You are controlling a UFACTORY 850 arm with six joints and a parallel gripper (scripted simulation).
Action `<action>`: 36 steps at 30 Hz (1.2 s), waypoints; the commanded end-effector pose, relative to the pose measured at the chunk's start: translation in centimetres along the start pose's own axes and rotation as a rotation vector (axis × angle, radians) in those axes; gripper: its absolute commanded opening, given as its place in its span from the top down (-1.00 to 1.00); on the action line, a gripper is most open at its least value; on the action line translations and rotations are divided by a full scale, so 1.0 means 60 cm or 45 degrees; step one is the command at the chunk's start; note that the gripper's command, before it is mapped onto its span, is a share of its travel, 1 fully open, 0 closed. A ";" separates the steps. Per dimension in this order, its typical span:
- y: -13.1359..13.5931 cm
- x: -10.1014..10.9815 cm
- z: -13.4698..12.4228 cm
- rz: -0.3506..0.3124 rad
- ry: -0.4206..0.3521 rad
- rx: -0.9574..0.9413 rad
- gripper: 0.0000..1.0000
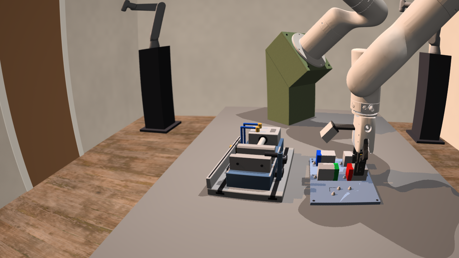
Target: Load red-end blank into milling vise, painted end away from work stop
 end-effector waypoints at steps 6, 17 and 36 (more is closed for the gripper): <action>-0.001 0.000 0.000 0.001 0.000 0.000 1.00; -0.001 0.010 0.000 0.001 0.000 0.000 1.00; -0.001 0.070 0.000 0.001 0.000 0.000 1.00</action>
Point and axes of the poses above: the point where the finger pads meet when closed, its own x axis back along the fingers, its own y axis across the jaws, z = x × y, the point moved 2 cm from there along x, back along the fingers, and after that the axes turned 11 degrees about x, right-handed, at the moved point
